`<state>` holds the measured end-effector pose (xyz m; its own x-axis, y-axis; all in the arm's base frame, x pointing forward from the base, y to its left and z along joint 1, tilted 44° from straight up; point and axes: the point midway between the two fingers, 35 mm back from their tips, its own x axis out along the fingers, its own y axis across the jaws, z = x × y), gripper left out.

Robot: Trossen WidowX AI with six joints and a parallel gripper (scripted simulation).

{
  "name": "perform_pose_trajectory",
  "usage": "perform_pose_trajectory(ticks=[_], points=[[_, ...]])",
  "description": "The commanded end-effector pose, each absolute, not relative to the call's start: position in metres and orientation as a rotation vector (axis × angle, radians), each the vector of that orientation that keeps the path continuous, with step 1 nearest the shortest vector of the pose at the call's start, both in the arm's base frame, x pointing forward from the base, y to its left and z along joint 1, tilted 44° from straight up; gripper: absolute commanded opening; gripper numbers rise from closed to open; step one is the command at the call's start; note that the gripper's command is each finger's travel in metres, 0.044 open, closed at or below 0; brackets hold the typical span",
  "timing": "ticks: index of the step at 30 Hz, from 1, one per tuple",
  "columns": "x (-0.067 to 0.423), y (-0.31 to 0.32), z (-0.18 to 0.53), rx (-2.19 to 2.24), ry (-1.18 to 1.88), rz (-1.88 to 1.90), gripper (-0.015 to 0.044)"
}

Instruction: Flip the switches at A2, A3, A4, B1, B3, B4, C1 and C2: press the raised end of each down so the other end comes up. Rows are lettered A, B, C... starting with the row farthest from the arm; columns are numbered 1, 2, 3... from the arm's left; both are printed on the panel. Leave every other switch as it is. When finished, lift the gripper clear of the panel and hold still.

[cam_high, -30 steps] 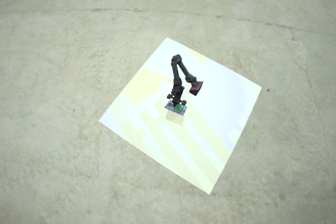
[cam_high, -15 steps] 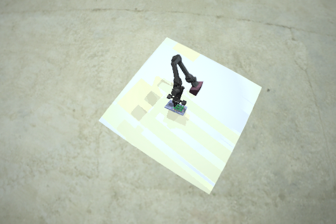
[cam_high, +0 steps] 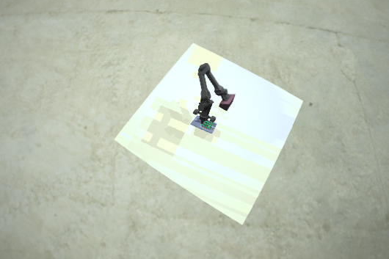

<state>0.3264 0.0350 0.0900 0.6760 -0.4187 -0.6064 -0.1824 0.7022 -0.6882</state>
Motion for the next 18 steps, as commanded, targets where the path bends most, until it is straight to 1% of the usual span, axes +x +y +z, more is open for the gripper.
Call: perform_pose_trajectory(ticks=[1,18], points=[[0.3271,0.0356,0.0883,-0.805,0.842,-0.143,0.0],[0.3287,0.0347,0.0869,-0.805,0.841,-0.143,0.0]])
